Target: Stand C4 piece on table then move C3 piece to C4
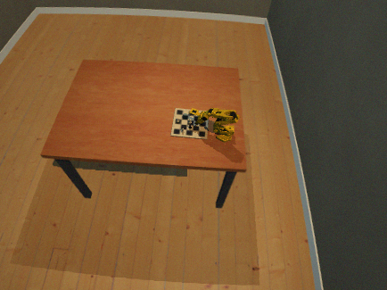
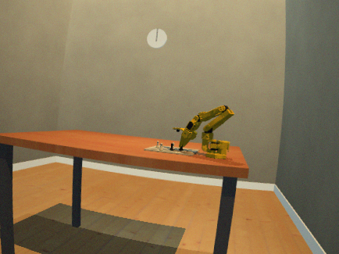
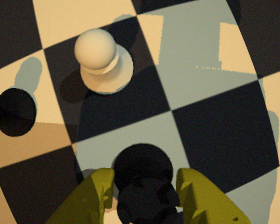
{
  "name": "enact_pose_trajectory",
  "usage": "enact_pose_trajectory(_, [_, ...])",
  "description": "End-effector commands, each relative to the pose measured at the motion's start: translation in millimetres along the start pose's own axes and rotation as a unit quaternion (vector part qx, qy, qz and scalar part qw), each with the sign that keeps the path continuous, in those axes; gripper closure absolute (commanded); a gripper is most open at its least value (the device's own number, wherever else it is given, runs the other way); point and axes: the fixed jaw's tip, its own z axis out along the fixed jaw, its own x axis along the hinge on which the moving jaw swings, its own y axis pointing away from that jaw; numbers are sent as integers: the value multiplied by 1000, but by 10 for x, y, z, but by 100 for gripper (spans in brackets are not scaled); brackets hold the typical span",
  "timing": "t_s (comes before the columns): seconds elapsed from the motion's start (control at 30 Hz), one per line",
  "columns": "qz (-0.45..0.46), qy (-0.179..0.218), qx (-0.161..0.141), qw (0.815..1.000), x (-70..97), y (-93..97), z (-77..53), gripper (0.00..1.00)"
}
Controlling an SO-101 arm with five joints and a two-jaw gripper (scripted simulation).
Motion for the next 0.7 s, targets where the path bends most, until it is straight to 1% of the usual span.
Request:
enact_pose_trajectory(0.0, [2, 1, 0, 1000, -12, 0, -8, 88])
enact_pose_trajectory(0.67, [7, 1, 3, 1000, -2, -22, -1, 88])
